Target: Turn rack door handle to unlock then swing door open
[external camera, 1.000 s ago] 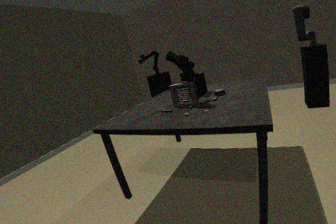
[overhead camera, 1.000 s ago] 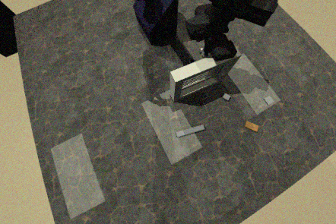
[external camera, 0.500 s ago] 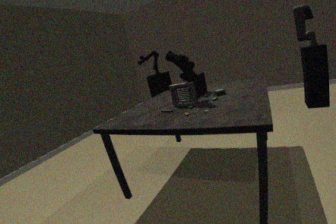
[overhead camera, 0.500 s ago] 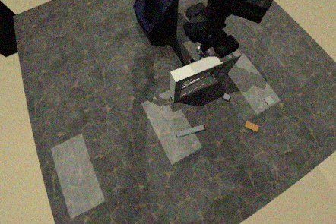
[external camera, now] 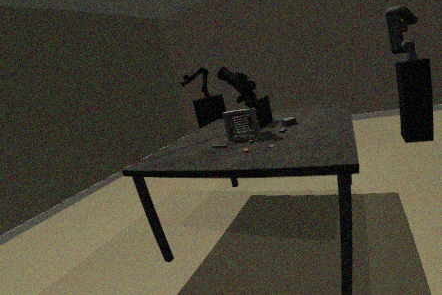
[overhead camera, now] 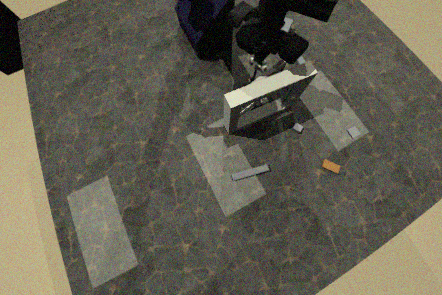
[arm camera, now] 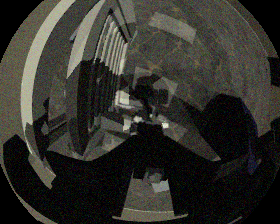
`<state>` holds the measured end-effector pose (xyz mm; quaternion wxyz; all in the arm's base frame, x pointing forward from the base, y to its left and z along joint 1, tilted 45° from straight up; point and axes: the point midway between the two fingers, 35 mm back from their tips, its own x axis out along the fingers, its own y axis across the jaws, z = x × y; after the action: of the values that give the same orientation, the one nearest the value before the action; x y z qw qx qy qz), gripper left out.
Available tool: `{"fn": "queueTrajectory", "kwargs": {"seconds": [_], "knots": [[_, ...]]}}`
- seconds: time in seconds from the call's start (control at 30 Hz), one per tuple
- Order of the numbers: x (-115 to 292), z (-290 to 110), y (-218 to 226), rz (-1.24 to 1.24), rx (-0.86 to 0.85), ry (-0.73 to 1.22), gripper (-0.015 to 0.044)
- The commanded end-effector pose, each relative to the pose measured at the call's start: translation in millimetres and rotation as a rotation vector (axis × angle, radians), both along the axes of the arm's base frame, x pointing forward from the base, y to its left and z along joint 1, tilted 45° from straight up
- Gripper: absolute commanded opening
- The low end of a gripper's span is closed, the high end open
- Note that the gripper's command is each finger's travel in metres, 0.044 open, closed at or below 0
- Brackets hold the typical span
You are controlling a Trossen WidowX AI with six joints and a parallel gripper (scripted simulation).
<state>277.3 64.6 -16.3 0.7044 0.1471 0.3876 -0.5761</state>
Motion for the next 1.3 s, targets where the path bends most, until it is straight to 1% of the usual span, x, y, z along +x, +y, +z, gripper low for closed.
{"fn": "queueTrajectory", "kwargs": {"seconds": [0.0,0.6,1.27], "knots": [[-6.1,3.4,-4.4,0.061,-0.004,0.056,0.0011],[-38.5,25.5,-29.3,0.294,-0.018,0.286,0.0011],[-58.5,55.7,-61.4,0.528,-0.032,0.518,0.0011]]}}
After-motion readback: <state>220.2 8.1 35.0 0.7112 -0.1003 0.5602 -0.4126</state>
